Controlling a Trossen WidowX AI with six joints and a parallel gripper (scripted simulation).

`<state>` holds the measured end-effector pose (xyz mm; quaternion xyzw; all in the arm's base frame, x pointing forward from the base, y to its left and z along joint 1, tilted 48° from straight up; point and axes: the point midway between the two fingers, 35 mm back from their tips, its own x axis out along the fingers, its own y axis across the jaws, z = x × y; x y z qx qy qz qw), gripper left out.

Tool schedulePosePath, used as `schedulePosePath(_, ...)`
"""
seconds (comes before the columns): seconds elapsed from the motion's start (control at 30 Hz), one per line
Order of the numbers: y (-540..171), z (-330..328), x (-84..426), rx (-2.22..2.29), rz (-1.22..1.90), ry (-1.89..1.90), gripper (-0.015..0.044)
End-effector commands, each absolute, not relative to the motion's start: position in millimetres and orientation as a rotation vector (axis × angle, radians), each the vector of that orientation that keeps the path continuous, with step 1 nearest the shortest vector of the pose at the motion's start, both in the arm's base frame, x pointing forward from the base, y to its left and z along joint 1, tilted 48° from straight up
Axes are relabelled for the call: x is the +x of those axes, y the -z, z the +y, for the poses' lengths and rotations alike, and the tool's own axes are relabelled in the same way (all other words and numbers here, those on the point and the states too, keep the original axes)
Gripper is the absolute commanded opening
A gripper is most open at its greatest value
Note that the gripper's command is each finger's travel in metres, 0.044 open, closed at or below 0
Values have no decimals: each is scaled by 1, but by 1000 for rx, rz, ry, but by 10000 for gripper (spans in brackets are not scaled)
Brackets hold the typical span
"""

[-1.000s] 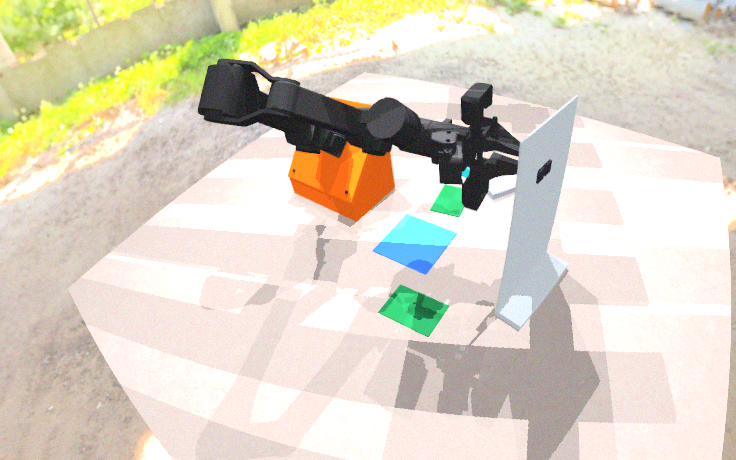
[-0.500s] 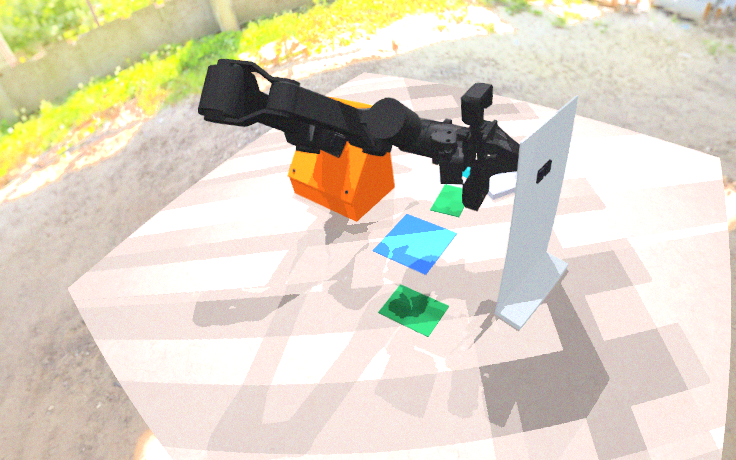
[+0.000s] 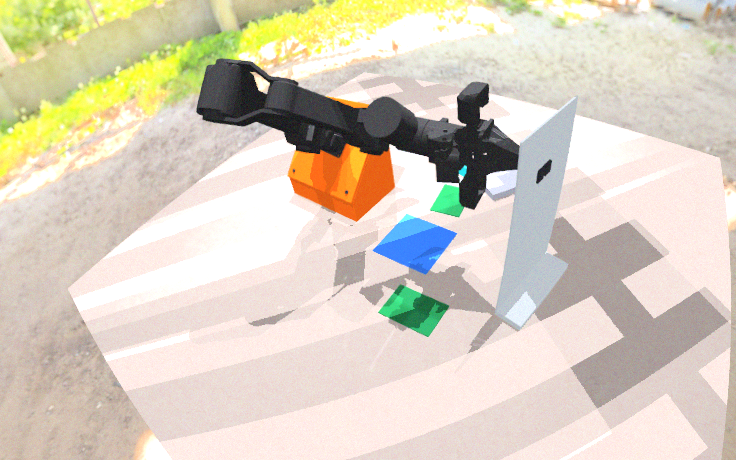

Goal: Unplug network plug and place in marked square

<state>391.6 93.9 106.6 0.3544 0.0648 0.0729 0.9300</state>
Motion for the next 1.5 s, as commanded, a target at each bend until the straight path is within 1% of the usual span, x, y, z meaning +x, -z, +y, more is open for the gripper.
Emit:
schedulePosePath(0.0,-106,94,387,723,134,-147,0)
schedulePosePath(1.47,-101,94,361,724,136,-147,0)
